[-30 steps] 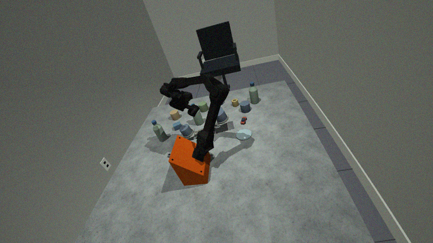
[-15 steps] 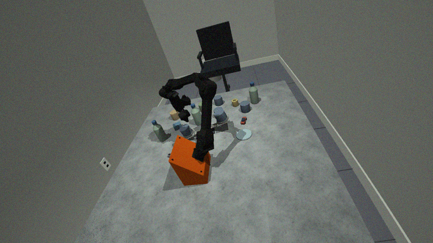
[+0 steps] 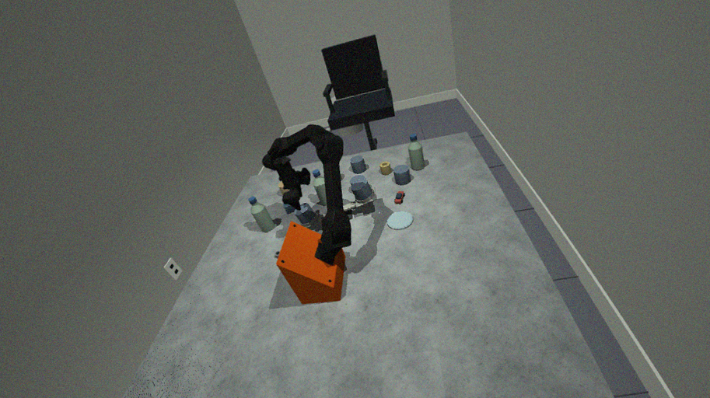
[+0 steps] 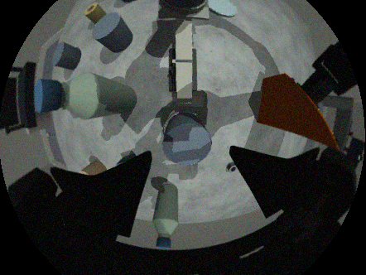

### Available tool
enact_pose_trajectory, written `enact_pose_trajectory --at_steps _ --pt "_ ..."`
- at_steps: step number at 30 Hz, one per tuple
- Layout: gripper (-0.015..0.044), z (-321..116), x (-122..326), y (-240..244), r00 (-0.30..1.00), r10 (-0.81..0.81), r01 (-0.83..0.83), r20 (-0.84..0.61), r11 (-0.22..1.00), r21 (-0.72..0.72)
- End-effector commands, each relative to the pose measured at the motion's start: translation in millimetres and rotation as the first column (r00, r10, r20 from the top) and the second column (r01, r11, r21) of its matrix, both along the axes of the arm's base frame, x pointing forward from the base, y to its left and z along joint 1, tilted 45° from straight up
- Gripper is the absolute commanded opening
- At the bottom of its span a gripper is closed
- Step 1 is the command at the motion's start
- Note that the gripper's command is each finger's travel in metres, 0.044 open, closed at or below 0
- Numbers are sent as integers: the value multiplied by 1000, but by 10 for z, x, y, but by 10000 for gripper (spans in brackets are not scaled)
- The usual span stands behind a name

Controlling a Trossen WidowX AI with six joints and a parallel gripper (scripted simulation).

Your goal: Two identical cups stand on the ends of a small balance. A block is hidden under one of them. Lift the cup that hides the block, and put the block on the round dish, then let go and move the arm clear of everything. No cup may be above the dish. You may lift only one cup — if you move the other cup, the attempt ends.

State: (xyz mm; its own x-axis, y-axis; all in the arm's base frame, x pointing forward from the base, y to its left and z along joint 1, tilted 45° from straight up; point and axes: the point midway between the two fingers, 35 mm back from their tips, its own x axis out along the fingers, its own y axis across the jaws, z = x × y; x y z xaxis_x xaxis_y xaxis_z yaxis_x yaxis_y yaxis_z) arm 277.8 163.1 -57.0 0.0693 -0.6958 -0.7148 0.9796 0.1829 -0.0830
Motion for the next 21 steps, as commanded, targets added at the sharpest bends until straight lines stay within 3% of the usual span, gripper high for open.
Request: enact_pose_trajectory --at_steps 1,21 --pt "440 -10 13 21 1000 -20 20 12 1000 10" --pt "440 -257 47 -210 1000 -20 20 13 1000 9"
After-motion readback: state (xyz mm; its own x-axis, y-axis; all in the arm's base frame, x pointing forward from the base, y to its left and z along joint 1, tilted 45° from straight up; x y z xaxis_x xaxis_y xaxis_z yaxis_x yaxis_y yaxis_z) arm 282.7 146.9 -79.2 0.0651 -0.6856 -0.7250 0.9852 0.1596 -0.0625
